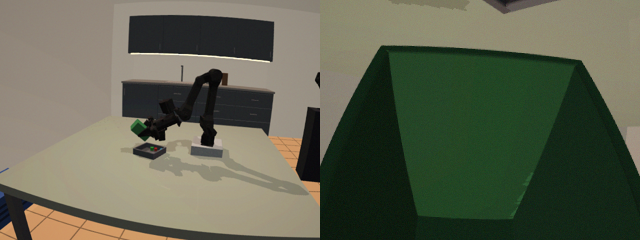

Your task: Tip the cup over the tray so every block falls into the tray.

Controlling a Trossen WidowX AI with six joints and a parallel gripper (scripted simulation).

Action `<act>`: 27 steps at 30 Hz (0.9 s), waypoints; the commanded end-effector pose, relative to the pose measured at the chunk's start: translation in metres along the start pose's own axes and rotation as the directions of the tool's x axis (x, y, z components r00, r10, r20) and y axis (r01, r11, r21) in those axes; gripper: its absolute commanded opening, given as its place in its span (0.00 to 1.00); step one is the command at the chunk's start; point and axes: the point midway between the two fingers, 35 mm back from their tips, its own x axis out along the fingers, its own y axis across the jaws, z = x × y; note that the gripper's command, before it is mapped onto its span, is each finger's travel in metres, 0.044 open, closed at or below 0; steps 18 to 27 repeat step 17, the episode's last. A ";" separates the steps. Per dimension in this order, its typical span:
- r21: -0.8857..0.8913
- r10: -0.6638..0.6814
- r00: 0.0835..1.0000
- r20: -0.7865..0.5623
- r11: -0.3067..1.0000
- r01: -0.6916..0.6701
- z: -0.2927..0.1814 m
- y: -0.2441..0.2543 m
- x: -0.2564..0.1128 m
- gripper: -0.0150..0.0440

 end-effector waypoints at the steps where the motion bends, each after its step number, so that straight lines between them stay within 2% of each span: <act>1: 0.023 0.007 1.000 -0.005 1.000 -0.006 -0.002 0.001 0.001 0.25; 17: 0.023 0.019 0.995 -0.098 1.000 -0.016 -0.001 0.001 0.001 0.25; 27: 0.023 0.019 0.995 -0.098 1.000 -0.016 -0.001 0.001 0.001 0.25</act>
